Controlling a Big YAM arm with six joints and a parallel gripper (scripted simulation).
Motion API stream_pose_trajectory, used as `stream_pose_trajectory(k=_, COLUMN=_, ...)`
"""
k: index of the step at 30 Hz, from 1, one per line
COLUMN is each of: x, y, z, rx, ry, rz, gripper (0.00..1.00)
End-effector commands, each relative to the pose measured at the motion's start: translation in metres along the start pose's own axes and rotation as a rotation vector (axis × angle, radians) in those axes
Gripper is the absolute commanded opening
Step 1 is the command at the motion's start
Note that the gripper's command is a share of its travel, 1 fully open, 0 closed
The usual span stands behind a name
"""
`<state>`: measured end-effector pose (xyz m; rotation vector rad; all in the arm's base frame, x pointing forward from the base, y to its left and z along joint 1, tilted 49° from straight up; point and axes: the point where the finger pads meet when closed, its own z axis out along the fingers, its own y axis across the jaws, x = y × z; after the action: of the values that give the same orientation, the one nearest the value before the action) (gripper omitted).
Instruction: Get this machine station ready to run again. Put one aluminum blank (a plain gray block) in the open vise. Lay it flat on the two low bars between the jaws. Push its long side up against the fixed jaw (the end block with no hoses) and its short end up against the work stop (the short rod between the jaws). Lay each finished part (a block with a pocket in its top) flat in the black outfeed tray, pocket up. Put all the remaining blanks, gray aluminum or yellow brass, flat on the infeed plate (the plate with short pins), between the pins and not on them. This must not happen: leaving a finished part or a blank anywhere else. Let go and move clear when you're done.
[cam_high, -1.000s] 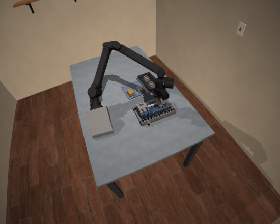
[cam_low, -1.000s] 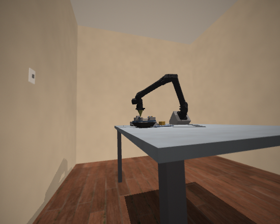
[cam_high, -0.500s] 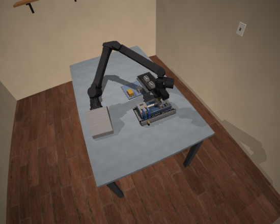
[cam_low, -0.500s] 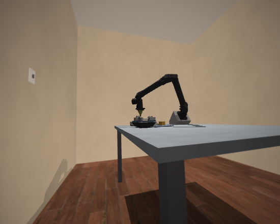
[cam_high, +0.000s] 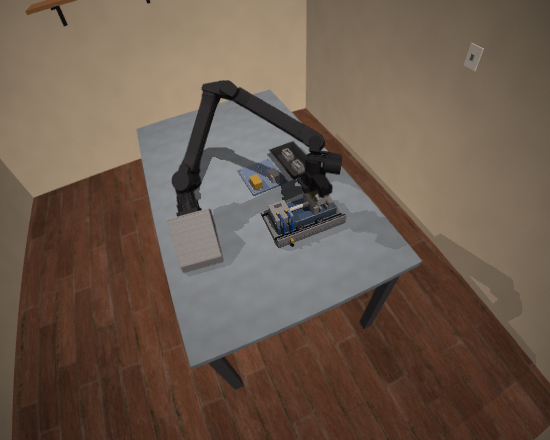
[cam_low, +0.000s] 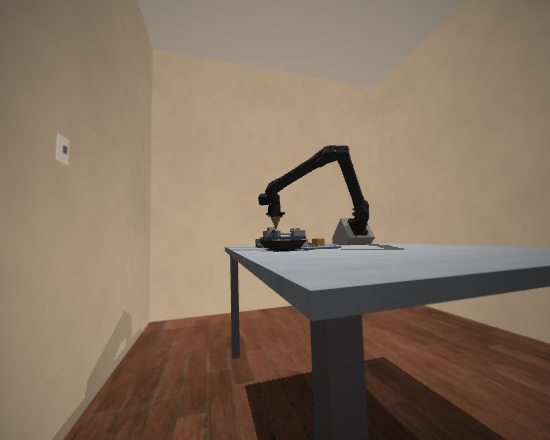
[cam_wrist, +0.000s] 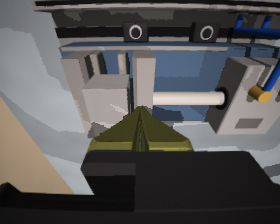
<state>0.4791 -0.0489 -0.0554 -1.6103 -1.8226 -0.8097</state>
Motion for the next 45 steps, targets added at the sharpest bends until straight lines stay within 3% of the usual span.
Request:
stream_pose_trajectory(k=1, x=0.003, y=0.011, z=0.010, rx=0.011, ry=0.001, rz=-0.016, gripper=0.00)
stream_pose_trajectory(k=45, x=0.004, y=0.027, z=0.006, rx=0.005, ry=-0.003, rz=-0.023, gripper=0.00)
